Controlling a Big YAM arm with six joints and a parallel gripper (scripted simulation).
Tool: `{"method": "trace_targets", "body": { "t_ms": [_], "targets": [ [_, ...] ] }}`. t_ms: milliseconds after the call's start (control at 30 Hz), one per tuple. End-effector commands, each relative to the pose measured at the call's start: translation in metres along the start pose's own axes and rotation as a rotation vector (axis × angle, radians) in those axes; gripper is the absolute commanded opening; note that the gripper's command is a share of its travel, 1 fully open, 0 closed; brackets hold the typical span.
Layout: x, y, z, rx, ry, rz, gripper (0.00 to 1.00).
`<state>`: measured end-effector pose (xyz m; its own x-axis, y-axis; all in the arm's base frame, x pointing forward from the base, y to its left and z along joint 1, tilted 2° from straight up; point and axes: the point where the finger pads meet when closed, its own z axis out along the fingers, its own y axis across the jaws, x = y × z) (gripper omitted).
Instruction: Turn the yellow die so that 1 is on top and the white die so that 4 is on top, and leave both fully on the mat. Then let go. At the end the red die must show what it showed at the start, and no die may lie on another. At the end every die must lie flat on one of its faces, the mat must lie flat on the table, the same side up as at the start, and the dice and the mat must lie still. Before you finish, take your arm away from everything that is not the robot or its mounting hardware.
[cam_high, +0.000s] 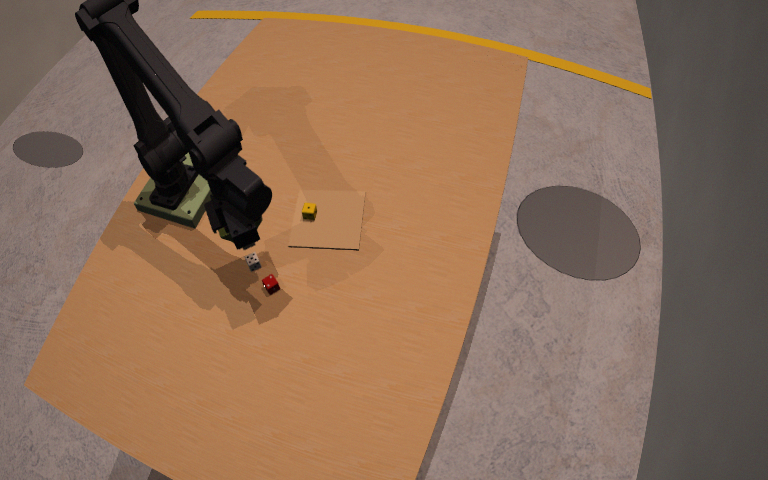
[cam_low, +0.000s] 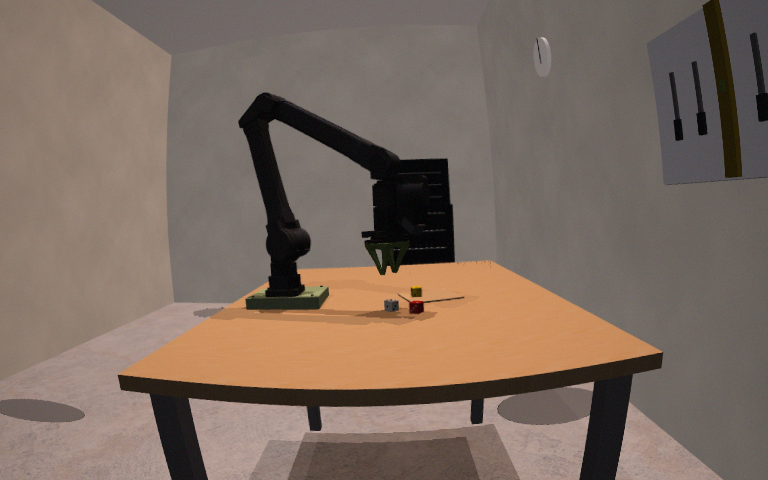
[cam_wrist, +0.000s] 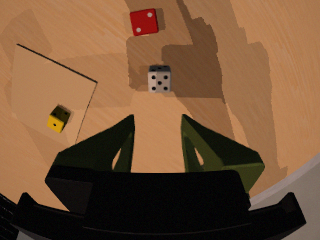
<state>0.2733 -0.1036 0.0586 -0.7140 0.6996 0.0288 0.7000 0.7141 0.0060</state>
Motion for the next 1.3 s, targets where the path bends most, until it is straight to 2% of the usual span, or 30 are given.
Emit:
{"method": "trace_targets", "body": {
  "t_ms": [0,767,1033,1100,1133,1267],
  "targets": [
    [-0.010,0.000,-0.008,-0.018,-0.037,-0.004,0.39],
    [-0.010,0.000,-0.008,-0.018,-0.037,-0.004,0.39],
    [-0.006,-0.002,0.003,-0.008,-0.013,-0.003,0.39],
    [-0.006,-0.002,0.003,-0.008,-0.013,-0.003,0.39],
    [-0.013,0.000,-0.003,-0.016,-0.033,-0.004,0.39],
    [-0.007,-0.002,0.007,-0.008,-0.012,-0.004,0.39]
  ]
}}
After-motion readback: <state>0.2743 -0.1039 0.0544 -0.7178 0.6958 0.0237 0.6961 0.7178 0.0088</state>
